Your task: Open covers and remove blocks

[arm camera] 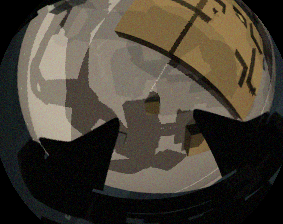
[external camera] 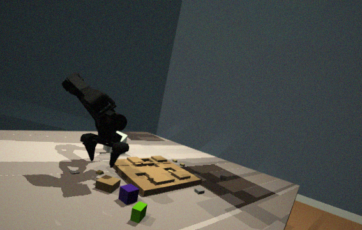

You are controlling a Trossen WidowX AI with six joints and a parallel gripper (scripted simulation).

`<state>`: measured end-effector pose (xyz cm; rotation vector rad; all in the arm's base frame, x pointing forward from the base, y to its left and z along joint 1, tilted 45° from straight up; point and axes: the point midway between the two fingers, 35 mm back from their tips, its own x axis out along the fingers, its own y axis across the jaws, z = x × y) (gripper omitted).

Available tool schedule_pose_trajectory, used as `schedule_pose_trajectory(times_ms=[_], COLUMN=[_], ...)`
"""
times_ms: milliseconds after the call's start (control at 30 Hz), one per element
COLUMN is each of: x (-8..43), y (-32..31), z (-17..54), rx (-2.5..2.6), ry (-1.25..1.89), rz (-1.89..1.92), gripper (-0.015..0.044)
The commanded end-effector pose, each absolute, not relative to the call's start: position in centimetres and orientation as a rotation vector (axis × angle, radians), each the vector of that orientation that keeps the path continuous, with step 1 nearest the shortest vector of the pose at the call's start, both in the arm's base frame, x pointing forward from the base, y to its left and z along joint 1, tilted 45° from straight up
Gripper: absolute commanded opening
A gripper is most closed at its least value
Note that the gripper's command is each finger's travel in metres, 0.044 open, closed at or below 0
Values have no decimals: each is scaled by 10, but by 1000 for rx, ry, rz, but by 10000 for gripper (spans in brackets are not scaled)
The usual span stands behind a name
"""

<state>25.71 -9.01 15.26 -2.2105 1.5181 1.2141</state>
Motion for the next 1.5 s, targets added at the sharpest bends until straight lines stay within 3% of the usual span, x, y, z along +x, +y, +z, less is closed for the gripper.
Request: schedule_pose_trajectory(times_ms=[0,367,933,1467], x=[256,249,296,330], y=[-82,-63,-5,58], z=[162,184,147,98], rx=[-2215,-2219,-2233,-2244], ry=[1517,1520,1461,1452], rz=[1202,1204,1264,1302], gripper=[440,440,0,0])
